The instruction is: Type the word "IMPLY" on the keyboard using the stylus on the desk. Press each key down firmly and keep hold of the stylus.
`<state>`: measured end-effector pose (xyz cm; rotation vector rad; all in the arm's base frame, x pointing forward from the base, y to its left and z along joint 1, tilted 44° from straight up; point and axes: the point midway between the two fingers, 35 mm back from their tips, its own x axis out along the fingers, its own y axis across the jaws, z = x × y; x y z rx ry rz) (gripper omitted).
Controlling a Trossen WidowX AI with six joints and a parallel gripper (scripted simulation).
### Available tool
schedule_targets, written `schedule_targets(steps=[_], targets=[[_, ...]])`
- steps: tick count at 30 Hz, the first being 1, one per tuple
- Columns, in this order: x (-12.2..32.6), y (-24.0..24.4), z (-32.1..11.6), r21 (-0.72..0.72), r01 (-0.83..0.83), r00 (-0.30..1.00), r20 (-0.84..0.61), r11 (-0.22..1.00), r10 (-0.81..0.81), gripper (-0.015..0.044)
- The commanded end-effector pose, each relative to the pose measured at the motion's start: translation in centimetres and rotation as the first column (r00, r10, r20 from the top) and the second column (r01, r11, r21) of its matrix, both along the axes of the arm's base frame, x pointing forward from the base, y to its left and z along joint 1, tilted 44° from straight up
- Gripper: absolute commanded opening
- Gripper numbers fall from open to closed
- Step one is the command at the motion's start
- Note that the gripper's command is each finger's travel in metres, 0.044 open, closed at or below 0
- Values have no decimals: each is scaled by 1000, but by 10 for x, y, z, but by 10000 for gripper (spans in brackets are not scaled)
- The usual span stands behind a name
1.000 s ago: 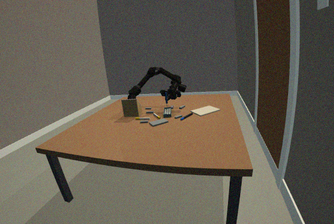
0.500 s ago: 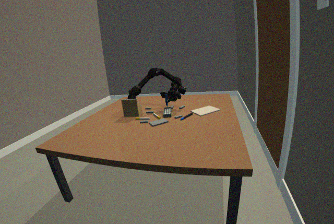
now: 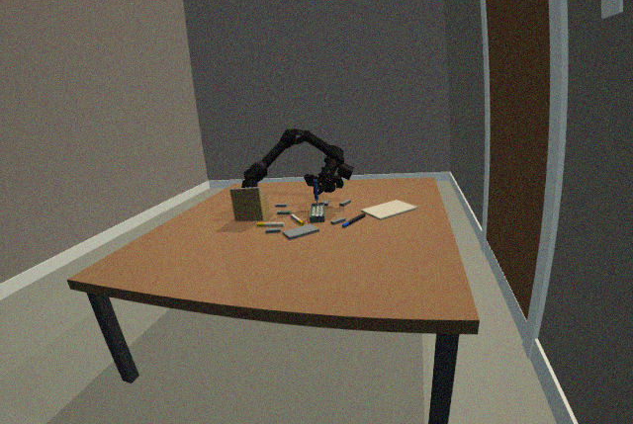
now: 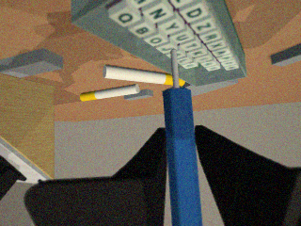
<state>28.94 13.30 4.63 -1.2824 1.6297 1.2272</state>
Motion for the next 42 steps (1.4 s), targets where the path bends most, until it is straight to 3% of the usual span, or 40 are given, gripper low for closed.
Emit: schedule_targets(steps=[1,42], targets=[[0,1,0,2,6,1000,2,1000,-6,81],[-3,13,-13,3,6,1000,2,1000,-6,81]])
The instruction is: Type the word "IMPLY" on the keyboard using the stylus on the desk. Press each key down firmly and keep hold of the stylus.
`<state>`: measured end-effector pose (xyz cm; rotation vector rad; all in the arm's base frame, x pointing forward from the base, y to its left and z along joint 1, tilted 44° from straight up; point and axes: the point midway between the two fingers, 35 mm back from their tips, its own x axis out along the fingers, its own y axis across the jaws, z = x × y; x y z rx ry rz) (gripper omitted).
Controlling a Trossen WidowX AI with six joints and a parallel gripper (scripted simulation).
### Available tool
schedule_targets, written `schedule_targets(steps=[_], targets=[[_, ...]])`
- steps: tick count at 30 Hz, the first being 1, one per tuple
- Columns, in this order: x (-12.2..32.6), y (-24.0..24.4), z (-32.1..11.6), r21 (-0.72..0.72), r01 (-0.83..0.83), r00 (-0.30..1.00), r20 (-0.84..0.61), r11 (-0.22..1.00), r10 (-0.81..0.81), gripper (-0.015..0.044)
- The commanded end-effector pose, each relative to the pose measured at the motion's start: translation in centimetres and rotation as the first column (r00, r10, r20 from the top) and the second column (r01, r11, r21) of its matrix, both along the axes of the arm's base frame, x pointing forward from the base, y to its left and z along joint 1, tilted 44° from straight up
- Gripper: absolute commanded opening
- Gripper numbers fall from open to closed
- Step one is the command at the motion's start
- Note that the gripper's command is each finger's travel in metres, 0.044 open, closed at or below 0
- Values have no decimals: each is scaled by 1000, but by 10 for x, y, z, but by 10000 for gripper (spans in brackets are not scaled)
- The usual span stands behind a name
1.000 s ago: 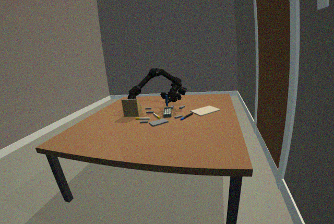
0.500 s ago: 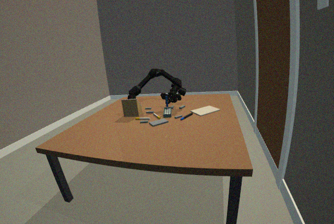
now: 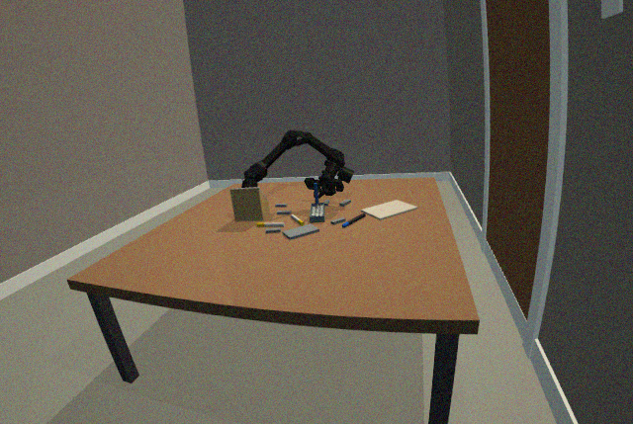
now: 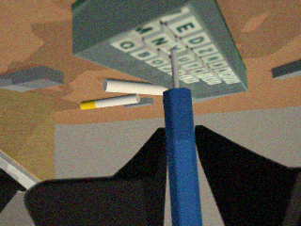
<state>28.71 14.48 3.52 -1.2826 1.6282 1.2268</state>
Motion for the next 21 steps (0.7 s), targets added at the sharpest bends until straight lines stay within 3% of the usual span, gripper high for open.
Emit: schedule_targets(steps=[1,13,21], targets=[[0,2,-2,2,6,1000,0,1000,-6,81],[0,0,0,2,6,1000,0,1000,-6,81],[5,-25,26,1,6,1000,1,1000,-6,81]])
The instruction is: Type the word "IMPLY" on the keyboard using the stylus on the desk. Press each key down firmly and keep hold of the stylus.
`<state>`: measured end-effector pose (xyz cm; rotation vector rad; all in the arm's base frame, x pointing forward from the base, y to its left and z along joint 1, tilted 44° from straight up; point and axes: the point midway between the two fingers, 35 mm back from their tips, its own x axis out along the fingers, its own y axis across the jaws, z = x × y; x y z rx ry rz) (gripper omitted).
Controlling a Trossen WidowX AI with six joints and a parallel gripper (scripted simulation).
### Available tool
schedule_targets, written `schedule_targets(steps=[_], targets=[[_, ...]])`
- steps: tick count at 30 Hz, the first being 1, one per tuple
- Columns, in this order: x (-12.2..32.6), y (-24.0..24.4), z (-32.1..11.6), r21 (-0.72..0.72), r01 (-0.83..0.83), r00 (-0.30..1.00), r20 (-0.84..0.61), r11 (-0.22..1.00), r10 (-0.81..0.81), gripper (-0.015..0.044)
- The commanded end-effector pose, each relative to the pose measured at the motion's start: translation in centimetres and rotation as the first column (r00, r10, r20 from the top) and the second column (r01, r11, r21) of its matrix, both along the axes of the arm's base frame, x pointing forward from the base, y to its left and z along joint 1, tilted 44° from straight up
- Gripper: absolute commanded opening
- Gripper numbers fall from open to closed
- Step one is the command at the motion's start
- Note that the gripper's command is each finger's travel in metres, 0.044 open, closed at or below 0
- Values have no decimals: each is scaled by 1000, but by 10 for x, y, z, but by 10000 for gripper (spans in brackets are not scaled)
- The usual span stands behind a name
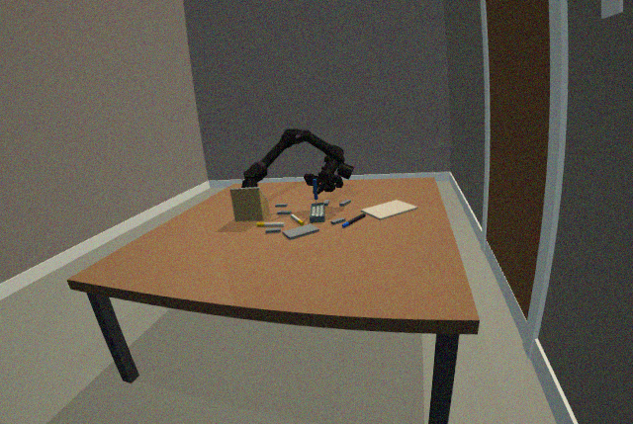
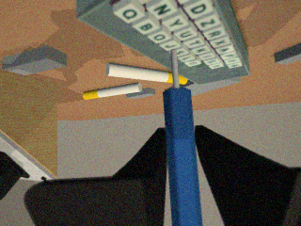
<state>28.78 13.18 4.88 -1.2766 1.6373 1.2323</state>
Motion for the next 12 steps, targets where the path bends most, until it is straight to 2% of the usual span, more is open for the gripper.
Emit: schedule_targets(steps=[1,12], targets=[[4,-12,12,2,4,1000,11,1000,-4,81],[4,-9,10,4,10,1000,11,1000,-10,81]])
